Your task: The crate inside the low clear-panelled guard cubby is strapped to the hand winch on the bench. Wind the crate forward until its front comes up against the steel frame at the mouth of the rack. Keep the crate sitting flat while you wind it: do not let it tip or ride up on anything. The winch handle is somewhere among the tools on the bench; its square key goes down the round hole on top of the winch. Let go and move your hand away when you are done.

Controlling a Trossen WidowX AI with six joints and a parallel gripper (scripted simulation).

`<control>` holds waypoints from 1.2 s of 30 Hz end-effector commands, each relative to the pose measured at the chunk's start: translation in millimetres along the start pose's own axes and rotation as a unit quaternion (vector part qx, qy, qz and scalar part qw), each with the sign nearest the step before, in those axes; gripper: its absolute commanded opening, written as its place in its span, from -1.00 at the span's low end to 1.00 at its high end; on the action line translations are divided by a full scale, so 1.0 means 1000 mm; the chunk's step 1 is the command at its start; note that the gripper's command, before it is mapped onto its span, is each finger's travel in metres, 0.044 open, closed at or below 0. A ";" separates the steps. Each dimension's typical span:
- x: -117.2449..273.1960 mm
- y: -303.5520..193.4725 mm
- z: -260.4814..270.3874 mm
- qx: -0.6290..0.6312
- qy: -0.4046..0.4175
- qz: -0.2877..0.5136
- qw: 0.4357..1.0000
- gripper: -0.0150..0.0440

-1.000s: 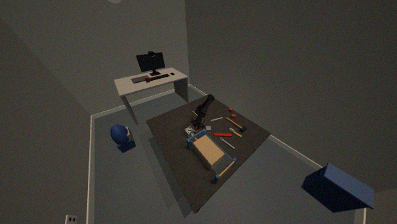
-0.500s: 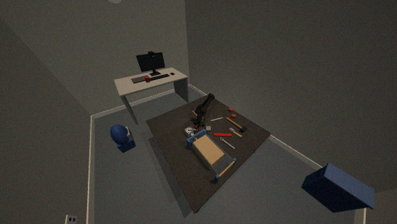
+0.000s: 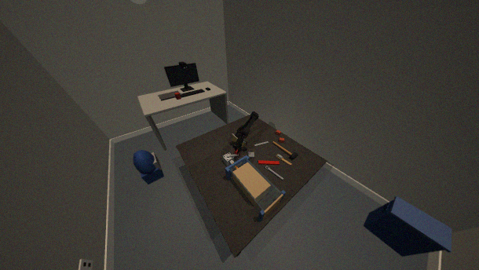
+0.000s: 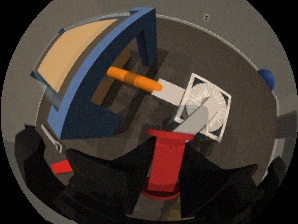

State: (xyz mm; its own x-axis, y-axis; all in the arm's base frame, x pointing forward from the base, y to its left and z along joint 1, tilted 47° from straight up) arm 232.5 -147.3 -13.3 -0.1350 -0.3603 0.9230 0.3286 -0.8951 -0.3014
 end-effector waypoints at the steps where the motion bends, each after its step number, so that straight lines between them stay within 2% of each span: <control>1: 0.002 -0.009 -0.012 -0.006 -0.008 0.011 1.000 -0.49; 36: 0.009 -0.021 -0.061 -0.007 -0.009 0.011 1.000 -0.49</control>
Point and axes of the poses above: the point midway between the two fingers, 35 mm back from their tips, its own x axis back along the fingers, its own z axis across the jaws, y = z × x, the point moved 7 cm from there along x, back along the fingers, and after that the axes turned 2 degrees about -x, right-handed, at the moved point
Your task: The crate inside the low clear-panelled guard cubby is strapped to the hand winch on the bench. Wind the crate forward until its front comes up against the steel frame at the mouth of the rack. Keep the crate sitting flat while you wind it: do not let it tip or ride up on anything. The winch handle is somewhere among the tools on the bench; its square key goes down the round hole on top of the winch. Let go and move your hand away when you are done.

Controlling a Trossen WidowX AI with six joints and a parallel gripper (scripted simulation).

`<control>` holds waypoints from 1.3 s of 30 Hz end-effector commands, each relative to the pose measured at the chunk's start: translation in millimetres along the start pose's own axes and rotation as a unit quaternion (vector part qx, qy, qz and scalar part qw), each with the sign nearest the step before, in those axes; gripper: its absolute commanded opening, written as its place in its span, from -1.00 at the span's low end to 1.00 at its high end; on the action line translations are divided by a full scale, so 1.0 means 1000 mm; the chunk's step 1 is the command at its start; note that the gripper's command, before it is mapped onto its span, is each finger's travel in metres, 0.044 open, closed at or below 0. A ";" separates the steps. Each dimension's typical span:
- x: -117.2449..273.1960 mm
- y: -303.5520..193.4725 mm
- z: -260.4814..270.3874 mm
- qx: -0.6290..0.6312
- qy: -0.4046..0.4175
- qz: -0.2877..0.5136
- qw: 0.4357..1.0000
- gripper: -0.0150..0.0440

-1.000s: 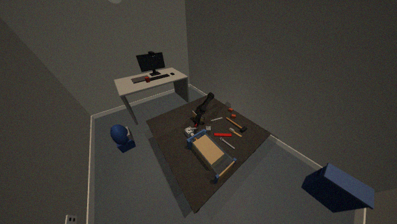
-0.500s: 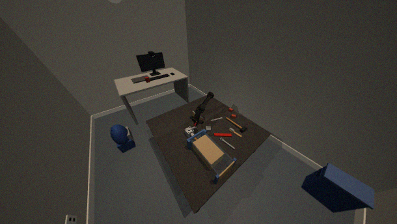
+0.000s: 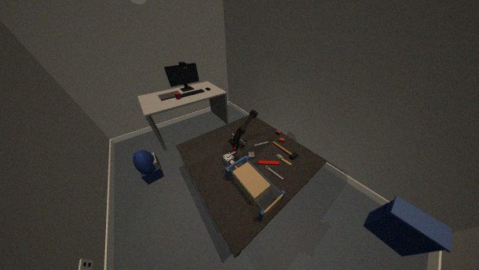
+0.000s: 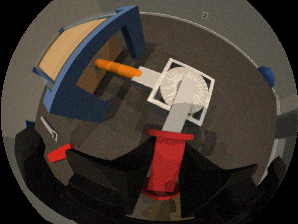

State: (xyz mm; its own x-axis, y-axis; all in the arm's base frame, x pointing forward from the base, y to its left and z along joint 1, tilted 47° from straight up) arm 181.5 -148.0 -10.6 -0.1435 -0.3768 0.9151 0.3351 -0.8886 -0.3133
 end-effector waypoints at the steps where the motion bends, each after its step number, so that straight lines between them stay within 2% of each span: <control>1: -0.001 -0.004 -0.015 -0.009 -0.016 0.004 1.000 -0.49; 39: -0.004 0.010 -0.069 -0.010 -0.019 0.002 1.000 -0.49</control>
Point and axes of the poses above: the point midway between the two fingers, 35 mm back from their tips, its own x axis back along the fingers, its own z axis across the jaws, y = z × x, the point moved 7 cm from there along x, back along the fingers, and after that the axes turned 2 degrees about -x, right-handed, at the moved point
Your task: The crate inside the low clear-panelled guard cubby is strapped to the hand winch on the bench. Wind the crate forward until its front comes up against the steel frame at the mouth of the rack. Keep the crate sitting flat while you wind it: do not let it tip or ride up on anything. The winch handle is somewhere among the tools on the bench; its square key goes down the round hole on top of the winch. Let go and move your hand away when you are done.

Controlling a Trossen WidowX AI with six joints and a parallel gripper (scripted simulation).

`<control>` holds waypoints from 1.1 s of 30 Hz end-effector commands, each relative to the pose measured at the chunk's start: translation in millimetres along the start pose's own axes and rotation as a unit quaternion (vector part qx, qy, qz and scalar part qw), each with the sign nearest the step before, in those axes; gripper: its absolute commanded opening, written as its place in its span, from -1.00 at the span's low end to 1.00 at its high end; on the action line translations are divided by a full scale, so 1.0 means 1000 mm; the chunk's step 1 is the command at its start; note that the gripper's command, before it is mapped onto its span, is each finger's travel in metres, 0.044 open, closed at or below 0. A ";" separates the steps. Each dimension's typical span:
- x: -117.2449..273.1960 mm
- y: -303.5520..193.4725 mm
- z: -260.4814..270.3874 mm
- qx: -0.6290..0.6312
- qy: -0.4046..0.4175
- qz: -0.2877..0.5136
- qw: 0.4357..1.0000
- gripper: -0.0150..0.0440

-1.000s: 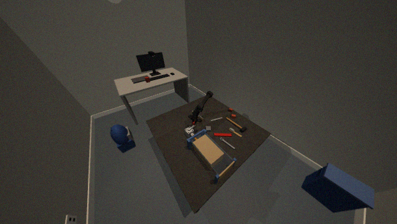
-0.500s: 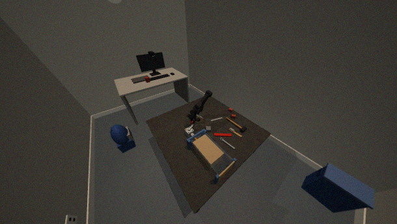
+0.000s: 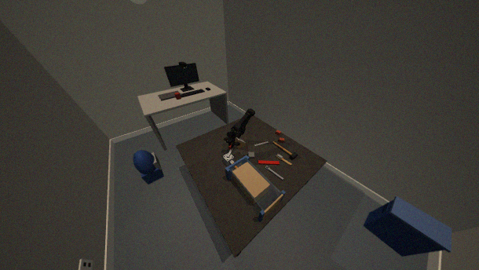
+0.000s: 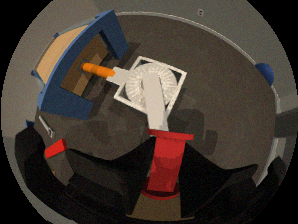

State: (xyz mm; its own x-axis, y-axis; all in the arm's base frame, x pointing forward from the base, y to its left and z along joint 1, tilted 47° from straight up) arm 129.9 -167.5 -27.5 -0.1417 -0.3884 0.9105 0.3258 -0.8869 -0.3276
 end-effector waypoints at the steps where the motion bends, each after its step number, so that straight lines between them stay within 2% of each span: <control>1: -0.003 0.005 -0.013 -0.004 -0.020 -0.004 1.000 -0.49; 33: -0.015 0.036 -0.046 -0.004 -0.021 -0.006 1.000 -0.49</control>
Point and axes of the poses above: the point midway between the two fingers, 35 mm back from their tips, its own x axis back along the fingers, its own z axis across the jaws, y = z × x, the point moved 7 cm from there along x, back along the fingers, and after that the axes turned 2 degrees about -x, right-handed, at the moved point
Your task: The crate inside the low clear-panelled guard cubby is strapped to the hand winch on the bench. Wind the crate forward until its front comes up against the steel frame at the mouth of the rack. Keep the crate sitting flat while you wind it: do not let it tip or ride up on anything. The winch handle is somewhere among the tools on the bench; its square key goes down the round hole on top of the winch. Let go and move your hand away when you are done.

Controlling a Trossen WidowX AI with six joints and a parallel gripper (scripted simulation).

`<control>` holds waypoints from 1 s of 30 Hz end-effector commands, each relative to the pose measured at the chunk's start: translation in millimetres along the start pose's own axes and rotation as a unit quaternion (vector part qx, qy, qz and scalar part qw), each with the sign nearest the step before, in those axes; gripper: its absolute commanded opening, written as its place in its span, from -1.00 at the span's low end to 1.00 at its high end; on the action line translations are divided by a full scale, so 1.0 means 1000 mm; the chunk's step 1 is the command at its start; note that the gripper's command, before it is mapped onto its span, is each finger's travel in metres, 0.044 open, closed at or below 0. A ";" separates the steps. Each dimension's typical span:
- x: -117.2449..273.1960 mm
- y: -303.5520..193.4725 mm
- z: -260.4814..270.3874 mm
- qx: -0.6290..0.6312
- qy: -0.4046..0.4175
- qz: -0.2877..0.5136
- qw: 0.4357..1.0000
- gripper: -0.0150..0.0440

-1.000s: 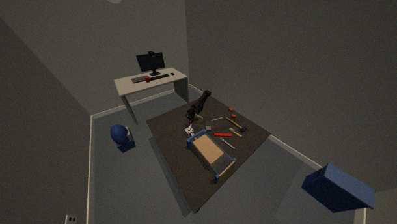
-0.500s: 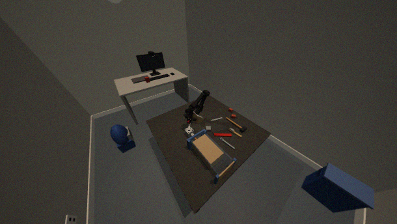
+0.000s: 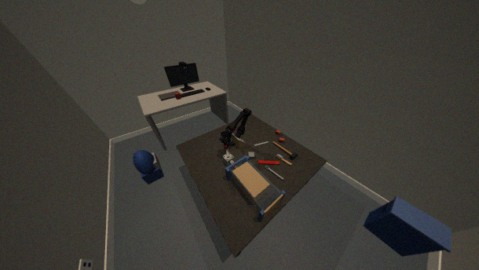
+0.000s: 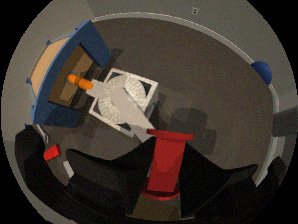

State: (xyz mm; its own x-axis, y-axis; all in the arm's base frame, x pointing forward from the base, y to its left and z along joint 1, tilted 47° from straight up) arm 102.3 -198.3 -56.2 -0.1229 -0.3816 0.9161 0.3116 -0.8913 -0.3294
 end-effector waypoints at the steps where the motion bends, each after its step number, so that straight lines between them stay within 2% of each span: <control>1: -0.005 0.010 -0.006 0.004 -0.011 -0.006 1.000 -0.49; 30: -0.020 0.046 -0.019 0.004 -0.011 -0.008 1.000 -0.49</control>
State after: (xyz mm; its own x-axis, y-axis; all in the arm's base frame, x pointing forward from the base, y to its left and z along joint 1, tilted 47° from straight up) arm 98.3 -230.5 -87.2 -0.1070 -0.3720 0.9220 0.3070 -0.8944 -0.3253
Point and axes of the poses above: the point midway between the two fingers, 35 mm back from their tips, its own x axis back along the fingers, its own z axis across the jaws, y = z × x, the point moved 7 cm from there along x, back along the fingers, and after that the axes turned 2 degrees about -x, right-handed, at the moved point
